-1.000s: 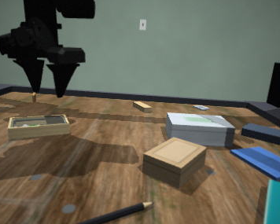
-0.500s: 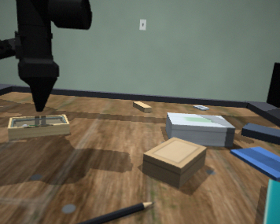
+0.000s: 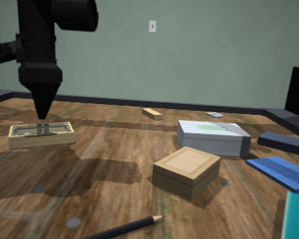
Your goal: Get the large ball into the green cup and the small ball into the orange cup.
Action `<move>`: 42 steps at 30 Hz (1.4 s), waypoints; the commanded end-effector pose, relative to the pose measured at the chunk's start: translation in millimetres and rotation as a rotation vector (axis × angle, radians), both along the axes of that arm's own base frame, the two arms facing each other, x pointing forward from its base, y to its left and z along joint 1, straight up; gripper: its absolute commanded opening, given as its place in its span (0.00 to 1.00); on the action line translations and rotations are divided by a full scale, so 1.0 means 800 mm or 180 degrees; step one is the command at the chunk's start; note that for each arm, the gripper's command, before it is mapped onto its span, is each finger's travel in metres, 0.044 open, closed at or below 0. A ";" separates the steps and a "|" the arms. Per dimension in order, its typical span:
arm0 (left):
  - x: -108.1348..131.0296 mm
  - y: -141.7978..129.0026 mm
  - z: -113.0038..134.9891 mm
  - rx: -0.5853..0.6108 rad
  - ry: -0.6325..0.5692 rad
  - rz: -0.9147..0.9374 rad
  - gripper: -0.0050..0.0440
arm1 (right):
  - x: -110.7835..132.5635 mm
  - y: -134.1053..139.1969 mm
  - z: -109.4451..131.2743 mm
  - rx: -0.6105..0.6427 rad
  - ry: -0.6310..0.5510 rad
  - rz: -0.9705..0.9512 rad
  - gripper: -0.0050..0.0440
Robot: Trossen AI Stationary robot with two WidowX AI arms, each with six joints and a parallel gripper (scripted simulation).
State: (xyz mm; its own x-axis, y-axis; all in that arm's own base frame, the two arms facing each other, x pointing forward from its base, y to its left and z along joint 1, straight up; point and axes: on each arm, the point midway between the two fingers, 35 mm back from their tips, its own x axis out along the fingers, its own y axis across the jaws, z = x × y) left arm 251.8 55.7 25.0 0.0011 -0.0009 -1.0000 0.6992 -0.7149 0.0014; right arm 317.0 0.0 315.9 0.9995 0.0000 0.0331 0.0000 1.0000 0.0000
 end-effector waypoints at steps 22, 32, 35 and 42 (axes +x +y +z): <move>0.002 0.003 -0.034 0.0023 -0.0020 0.0002 0.92 | -0.002 0.000 0.009 0.0000 -0.0054 0.0000 0.92; 0.000 0.002 -0.058 0.0021 -0.0005 -0.0001 0.92 | -0.002 0.000 0.009 0.0000 -0.0054 0.0000 0.92; 0.000 0.002 -0.064 0.0024 -0.0005 -0.0003 0.92 | -0.002 0.000 0.009 0.0000 -0.0054 0.0000 0.92; 0.007 0.004 -0.057 0.0030 -0.0065 -0.0002 0.10 | -0.002 0.000 0.009 0.0000 -0.0054 0.0000 0.92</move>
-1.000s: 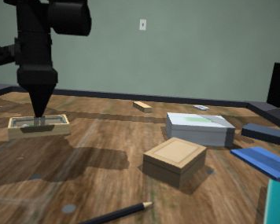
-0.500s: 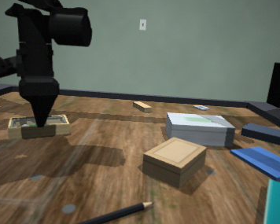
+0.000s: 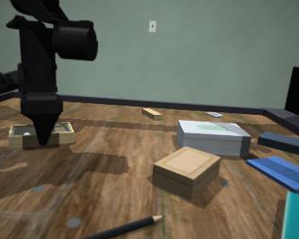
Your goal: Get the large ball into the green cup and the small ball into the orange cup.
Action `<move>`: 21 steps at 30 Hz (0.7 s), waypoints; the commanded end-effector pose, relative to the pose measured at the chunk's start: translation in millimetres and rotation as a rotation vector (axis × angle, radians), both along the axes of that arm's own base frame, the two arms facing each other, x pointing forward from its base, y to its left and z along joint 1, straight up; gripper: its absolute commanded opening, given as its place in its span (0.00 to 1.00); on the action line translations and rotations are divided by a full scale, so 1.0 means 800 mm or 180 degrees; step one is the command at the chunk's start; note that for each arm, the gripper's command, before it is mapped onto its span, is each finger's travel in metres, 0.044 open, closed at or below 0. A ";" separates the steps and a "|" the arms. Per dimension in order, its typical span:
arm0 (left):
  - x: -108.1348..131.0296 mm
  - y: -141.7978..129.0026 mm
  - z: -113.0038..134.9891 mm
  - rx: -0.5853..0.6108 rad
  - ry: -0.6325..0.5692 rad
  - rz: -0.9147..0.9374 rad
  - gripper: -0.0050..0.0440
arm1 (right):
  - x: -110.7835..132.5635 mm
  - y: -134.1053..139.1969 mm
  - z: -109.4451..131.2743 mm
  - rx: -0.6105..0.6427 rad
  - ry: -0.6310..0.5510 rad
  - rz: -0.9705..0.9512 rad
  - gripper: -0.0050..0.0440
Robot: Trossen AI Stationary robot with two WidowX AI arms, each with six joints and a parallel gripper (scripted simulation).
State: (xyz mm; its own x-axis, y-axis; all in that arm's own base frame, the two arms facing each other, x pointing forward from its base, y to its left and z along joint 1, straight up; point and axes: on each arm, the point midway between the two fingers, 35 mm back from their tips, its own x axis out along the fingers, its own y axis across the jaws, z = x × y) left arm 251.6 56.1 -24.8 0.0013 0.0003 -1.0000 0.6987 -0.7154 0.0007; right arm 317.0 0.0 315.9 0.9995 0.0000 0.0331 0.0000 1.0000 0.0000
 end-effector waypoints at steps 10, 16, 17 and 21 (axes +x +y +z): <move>0.003 0.002 0.003 0.0013 -0.0029 0.0001 0.10 | -0.002 0.000 0.009 0.0000 -0.0054 0.0000 0.92; 0.009 0.003 0.014 0.0030 -0.0103 0.0002 0.10 | -0.002 0.000 0.009 0.0000 -0.0054 0.0000 0.92; 0.009 0.003 0.016 0.0029 -0.0103 0.0002 0.10 | -0.002 0.000 0.009 0.0000 -0.0054 0.0000 0.92; 0.009 0.003 0.025 0.0034 -0.0111 0.0002 0.09 | -0.002 0.000 0.009 0.0000 -0.0054 0.0000 0.92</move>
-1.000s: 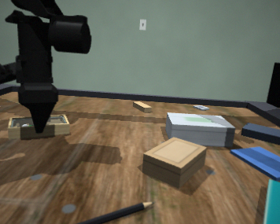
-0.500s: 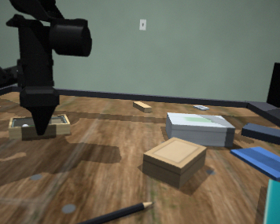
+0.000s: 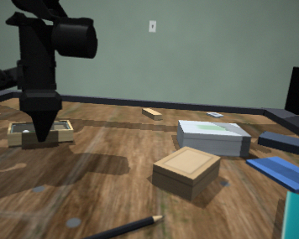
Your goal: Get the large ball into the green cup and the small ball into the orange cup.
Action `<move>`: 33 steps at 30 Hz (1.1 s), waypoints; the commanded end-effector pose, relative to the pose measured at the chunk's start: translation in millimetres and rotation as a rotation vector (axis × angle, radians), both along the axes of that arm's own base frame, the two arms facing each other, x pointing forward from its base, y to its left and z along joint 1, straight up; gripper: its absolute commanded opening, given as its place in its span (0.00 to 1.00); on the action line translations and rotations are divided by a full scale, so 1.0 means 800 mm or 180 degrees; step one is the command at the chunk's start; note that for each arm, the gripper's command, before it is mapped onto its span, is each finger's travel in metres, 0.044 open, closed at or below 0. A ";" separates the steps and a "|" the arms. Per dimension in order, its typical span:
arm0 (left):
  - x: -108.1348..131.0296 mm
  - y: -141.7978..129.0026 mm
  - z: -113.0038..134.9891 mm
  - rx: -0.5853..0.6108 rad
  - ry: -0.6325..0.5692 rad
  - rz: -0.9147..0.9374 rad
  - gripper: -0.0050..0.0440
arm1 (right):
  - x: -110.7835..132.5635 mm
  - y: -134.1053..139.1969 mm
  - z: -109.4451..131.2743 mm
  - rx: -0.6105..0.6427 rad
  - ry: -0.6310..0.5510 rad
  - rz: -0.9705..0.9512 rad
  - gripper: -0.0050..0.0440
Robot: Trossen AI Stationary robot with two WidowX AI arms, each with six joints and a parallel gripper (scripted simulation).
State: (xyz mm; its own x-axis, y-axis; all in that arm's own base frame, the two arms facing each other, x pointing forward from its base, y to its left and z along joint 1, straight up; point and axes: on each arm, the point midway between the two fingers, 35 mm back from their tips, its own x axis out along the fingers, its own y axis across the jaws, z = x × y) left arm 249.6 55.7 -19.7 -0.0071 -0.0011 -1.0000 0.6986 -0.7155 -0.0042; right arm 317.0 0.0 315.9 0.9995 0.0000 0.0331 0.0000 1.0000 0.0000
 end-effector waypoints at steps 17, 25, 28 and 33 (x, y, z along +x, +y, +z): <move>0.011 0.004 0.051 0.0048 -0.0139 0.0003 0.00 | -0.002 0.000 0.009 0.0000 -0.0054 0.0000 0.92; 0.010 0.003 0.068 0.0048 -0.0140 0.0003 0.00 | -0.002 0.000 0.009 0.0000 -0.0054 0.0000 0.92; 0.010 0.003 0.072 0.0049 -0.0140 0.0004 0.00 | -0.002 0.000 0.009 0.0000 -0.0054 0.0000 0.92; 0.010 0.003 0.080 0.0051 -0.0138 0.0004 0.00 | -0.002 0.000 0.009 0.0000 -0.0054 0.0000 0.92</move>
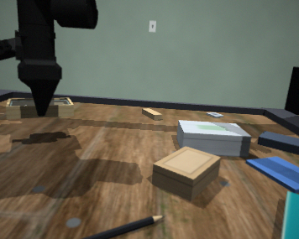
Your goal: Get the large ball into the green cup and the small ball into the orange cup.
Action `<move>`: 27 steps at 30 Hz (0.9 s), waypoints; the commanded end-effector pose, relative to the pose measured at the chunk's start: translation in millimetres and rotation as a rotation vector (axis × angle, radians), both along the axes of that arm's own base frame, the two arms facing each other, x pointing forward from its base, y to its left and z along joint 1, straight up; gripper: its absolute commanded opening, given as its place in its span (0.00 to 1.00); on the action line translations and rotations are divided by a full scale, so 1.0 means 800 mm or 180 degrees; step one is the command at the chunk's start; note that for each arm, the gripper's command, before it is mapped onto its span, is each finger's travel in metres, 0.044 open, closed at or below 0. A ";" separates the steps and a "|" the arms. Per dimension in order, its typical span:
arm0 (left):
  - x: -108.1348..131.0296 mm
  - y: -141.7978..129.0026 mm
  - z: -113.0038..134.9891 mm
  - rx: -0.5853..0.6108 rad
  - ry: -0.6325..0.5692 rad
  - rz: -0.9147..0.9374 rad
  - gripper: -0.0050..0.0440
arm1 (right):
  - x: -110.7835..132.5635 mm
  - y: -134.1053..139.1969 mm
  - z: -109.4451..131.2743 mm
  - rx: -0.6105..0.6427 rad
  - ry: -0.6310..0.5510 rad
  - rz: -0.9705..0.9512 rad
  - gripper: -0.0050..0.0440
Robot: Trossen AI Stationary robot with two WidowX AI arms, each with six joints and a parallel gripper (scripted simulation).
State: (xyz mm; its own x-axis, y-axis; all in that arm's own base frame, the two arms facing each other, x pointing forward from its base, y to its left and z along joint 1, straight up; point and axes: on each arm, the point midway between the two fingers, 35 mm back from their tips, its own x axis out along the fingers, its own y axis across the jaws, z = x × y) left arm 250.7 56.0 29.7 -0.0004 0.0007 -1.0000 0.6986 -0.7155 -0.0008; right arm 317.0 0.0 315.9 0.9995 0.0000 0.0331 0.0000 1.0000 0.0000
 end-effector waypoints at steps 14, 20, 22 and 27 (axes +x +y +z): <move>0.009 0.001 0.029 0.0038 -0.0123 -0.0006 0.00 | -0.002 0.000 0.009 0.0000 -0.0054 0.0000 0.92; 0.009 0.001 0.032 0.0040 -0.0123 -0.0008 0.00 | -0.002 0.000 0.009 0.0000 -0.0054 0.0000 0.92; 0.002 -0.001 0.027 0.0136 -0.0183 -0.0003 0.00 | -0.002 0.000 0.009 0.0000 -0.0054 0.0000 0.92; 0.002 -0.001 0.027 0.0139 -0.0185 -0.0003 0.00 | -0.002 0.000 0.009 0.0000 -0.0054 0.0000 0.92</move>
